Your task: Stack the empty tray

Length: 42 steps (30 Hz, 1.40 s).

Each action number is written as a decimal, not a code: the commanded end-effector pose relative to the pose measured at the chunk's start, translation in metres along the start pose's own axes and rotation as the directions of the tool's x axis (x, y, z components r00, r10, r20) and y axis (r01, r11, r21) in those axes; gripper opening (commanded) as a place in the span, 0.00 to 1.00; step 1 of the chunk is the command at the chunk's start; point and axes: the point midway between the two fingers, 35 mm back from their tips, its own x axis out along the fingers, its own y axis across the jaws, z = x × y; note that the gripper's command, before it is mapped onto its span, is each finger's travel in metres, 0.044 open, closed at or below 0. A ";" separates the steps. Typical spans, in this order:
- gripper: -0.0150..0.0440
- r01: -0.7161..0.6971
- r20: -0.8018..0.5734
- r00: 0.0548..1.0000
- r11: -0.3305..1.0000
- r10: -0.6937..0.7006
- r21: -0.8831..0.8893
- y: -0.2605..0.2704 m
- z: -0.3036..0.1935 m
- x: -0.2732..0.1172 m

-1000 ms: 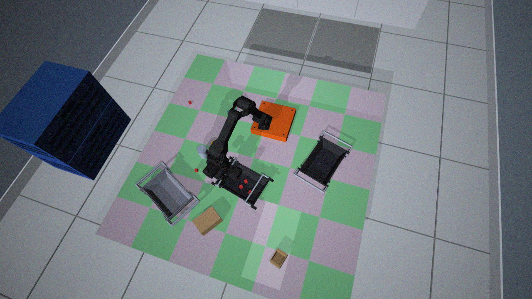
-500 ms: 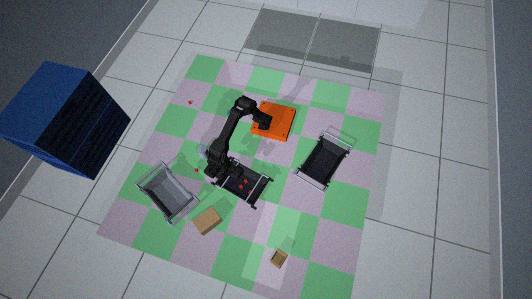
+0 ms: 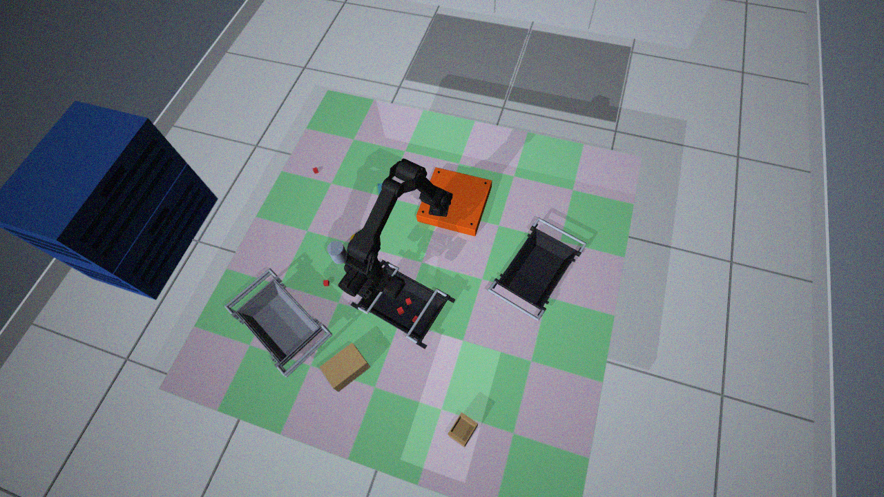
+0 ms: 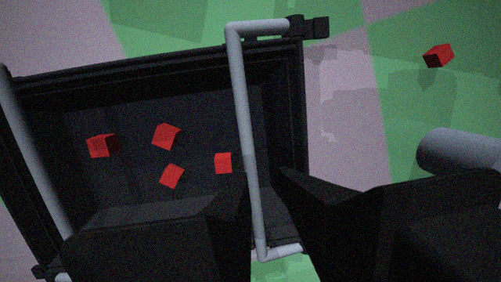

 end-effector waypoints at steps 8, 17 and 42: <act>0.31 0.000 -0.001 1.000 1.000 0.000 0.000 0.000 0.000 0.000; 0.25 0.000 0.000 1.000 1.000 0.000 0.000 0.000 0.000 0.000; 0.25 0.000 0.000 1.000 1.000 0.000 0.000 0.000 0.000 0.000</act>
